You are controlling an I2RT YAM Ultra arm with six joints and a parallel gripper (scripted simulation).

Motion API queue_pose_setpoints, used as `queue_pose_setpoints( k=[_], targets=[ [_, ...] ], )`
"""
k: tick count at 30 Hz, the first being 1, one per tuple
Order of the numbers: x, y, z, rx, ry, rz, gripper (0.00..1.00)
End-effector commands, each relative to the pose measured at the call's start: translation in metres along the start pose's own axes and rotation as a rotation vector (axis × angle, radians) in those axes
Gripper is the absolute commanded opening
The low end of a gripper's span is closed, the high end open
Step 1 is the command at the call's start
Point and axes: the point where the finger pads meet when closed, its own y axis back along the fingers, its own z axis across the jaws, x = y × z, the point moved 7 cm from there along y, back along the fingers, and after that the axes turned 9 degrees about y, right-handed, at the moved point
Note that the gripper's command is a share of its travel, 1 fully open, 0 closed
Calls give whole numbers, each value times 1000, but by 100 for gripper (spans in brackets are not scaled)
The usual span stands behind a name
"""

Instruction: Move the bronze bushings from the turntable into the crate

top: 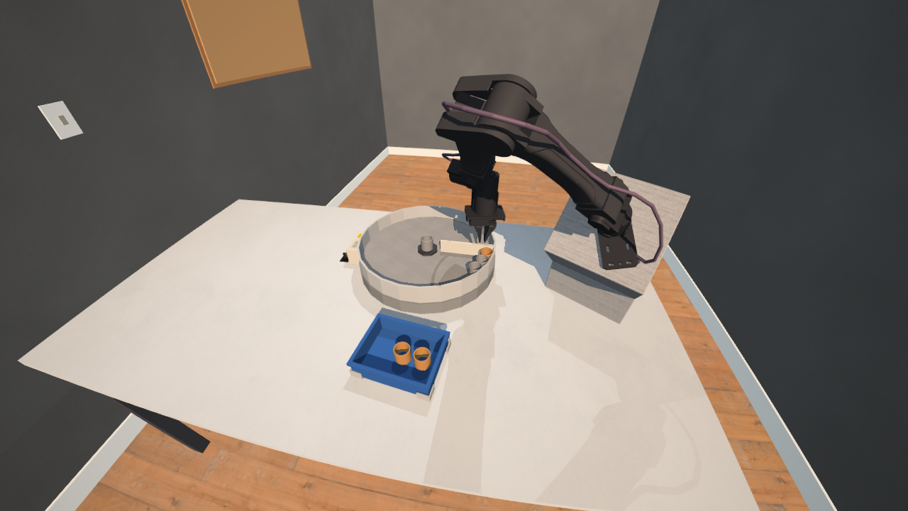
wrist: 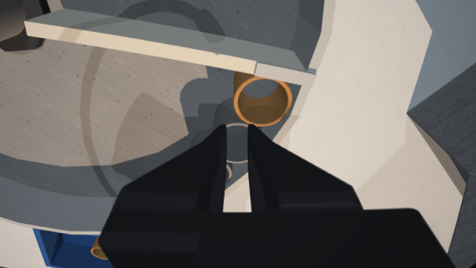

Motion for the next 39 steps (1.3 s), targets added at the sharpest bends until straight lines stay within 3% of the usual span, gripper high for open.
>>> queue_pose_setpoints(
  k=[1, 6, 12, 39],
  targets=[
    [2, -8, -9, 11, -23, 3, 13],
    [4, -25, -12, 14, -23, 0, 13],
    [-3, -17, -5, -11, -14, -26, 13],
    [-3, -17, -5, -11, -12, -26, 13]
  ],
)
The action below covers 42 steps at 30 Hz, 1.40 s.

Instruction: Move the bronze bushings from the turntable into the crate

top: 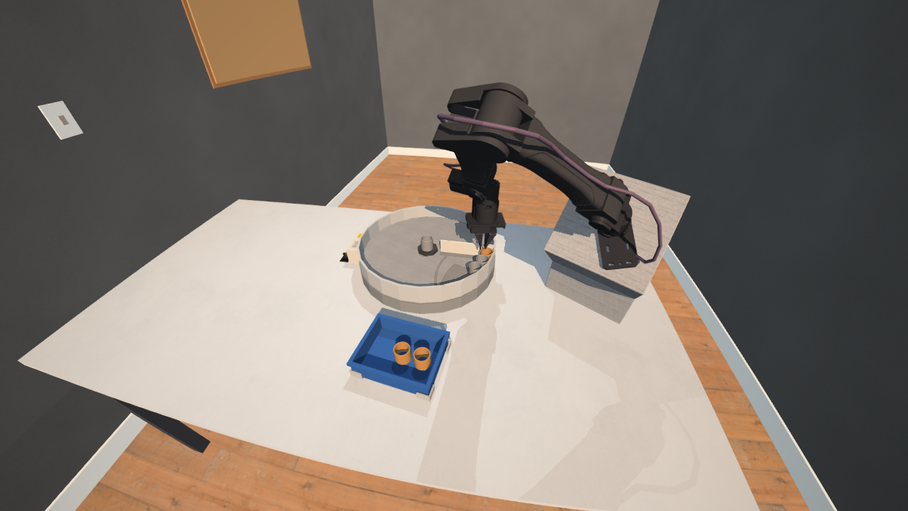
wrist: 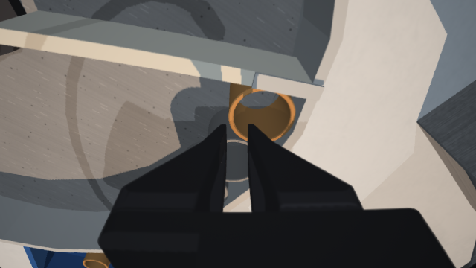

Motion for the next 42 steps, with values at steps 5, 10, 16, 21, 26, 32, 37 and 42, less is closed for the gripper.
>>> queue_pose_setpoints(
  k=[5, 10, 16, 21, 26, 32, 37, 42],
  targets=[
    [-10, 4, 0, -10, -9, -29, 13],
    [-13, 3, 2, -8, -9, -27, 13],
    [-14, 3, 2, -8, -9, -27, 13],
    [-14, 3, 2, -8, -9, -27, 13],
    [-14, 3, 2, -8, -9, -27, 13],
    [-14, 3, 2, -8, -9, -27, 13],
    [-14, 3, 2, -8, -9, -27, 13],
    [-14, 3, 2, -8, -9, -27, 13]
  ],
)
